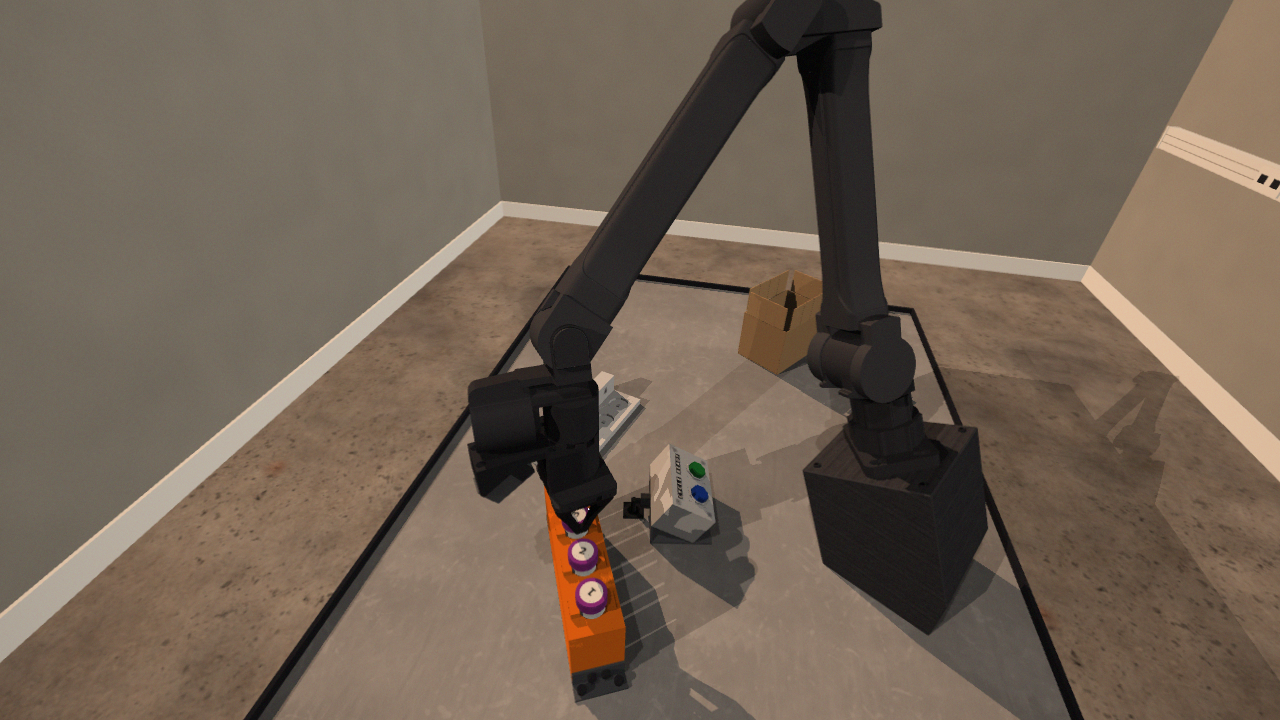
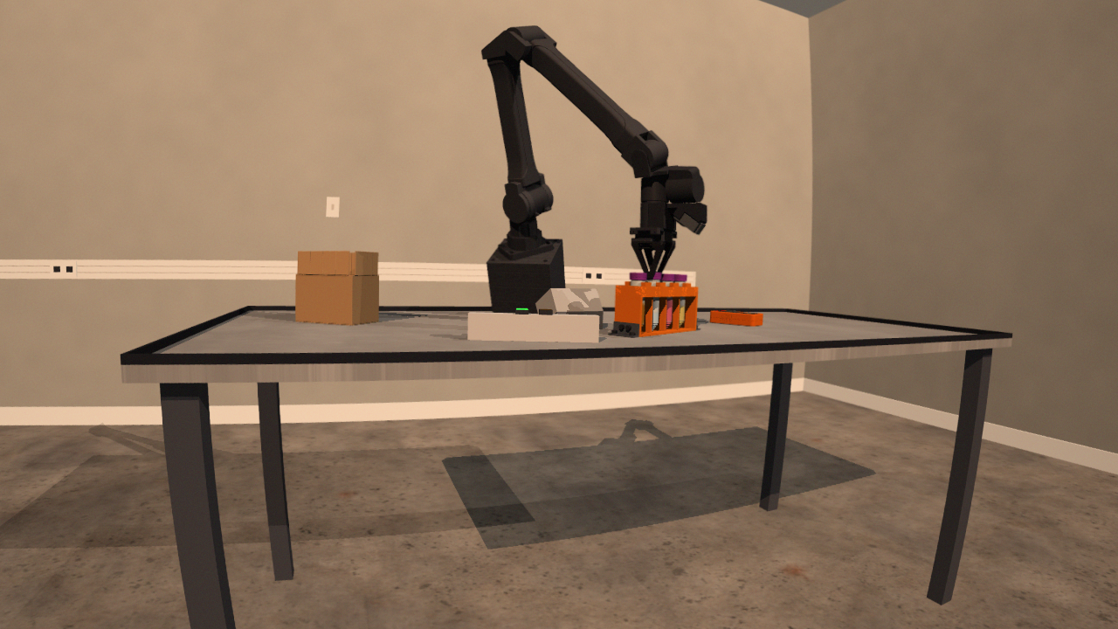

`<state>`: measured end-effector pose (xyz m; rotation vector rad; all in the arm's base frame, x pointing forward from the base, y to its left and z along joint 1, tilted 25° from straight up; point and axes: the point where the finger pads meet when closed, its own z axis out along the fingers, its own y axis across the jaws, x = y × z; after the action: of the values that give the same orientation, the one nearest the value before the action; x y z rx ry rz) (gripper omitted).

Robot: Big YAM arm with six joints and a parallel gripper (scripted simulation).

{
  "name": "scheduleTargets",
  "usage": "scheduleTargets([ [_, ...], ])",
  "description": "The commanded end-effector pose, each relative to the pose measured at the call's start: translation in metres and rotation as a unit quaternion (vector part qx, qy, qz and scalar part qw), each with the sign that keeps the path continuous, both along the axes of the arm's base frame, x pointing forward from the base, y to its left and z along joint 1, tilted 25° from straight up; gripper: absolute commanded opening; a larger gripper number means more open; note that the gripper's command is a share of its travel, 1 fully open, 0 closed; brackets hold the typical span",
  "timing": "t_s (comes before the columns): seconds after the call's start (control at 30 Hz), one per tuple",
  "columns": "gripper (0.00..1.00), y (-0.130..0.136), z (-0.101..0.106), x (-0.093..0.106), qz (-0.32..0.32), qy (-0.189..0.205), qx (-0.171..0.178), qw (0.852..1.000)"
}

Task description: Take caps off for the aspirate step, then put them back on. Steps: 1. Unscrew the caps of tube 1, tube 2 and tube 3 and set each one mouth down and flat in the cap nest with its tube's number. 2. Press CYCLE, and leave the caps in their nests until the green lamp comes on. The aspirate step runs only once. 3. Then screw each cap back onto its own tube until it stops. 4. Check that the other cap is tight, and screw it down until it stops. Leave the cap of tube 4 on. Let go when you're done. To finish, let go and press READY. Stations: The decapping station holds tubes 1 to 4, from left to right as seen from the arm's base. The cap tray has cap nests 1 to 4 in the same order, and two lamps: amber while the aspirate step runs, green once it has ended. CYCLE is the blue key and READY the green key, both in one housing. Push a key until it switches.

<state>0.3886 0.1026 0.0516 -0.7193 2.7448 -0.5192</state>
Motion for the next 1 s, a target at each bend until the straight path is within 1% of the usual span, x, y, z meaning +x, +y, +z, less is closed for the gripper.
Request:
scheduleTargets([
  [0.0,0.00,0.0069,-0.0015,0.0037,-0.125,-0.039,0.049,0.990],
  [0.13,0.00,0.0067,-0.0013,0.0041,-0.208,-0.064,0.079,0.973],
  [0.2,0.00,0.0067,-0.0013,0.0041,-0.208,-0.064,0.079,0.973],
  [0.23,0.00,0.0067,-0.0013,0.0039,-0.240,-0.073,0.090,0.964],
  [0.33,0.00,0.0064,-0.0016,0.0040,-0.305,-0.092,0.114,0.941],
  [0.47,0.00,0.0059,-0.0019,0.0037,-0.387,-0.117,0.144,0.903],
  [0.57,0.00,0.0055,-0.0022,0.0035,-0.443,-0.133,0.164,0.871],
  [0.67,0.00,0.0052,-0.0025,0.0033,-0.497,-0.150,0.183,0.835],
  [0.7,0.00,0.0056,-0.0016,0.0041,-0.507,-0.152,0.187,0.828],
  [0.77,0.00,0.0056,-0.0016,0.0041,-0.507,-0.152,0.187,0.828],
  [0.87,0.00,0.0055,-0.0017,0.0042,-0.561,-0.169,0.207,0.783],
  [0.97,0.00,0.0051,-0.0020,0.0040,-0.613,-0.184,0.225,0.734],
])
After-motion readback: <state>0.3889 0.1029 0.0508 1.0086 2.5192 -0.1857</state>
